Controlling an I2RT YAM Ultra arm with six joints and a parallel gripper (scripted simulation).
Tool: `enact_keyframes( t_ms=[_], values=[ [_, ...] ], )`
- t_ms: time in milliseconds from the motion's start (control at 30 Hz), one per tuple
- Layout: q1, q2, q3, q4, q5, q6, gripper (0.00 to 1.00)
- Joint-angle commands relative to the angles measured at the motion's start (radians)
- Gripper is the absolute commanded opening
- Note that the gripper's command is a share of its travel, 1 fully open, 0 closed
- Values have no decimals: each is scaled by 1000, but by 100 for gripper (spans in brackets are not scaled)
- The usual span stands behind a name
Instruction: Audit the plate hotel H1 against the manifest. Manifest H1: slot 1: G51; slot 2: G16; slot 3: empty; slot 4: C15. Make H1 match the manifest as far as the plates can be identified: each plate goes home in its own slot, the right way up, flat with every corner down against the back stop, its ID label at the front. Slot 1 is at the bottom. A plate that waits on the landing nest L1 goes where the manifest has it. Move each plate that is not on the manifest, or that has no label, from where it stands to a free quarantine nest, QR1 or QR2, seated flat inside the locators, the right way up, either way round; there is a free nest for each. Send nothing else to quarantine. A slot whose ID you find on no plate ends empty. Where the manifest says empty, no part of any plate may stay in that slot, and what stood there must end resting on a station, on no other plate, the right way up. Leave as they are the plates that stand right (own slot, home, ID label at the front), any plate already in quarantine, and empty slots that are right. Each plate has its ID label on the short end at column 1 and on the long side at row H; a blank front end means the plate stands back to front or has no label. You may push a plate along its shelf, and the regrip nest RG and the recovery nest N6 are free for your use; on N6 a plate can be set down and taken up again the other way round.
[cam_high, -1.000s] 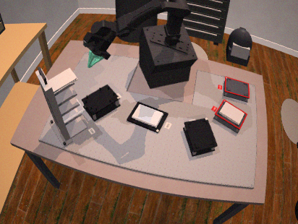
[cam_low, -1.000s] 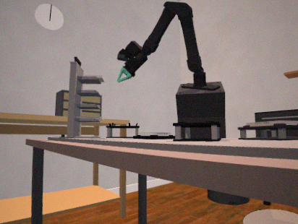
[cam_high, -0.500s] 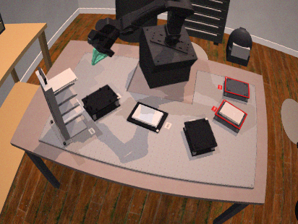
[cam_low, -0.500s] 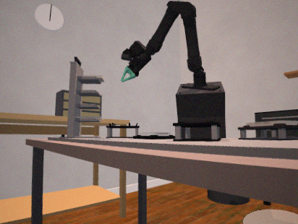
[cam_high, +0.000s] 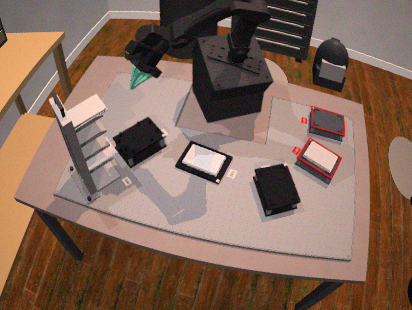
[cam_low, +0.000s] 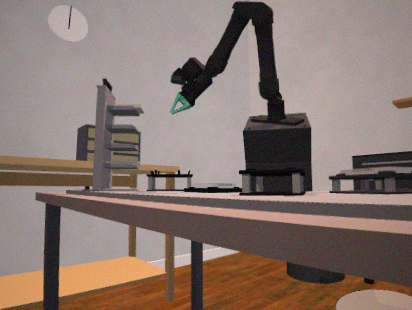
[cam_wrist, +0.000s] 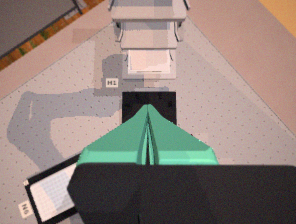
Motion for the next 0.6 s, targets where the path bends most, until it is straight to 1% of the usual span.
enact_keyframes(
  t_ms=[0,333,400,433,567],
  values=[
    [6,10,-8,58,10,12,0],
    [47,82,-56,198,41,47,0],
    [47,82,-56,198,41,47,0],
    [55,98,-62,225,48,52,0],
    [70,128,-76,276,59,65,0]
  ],
)
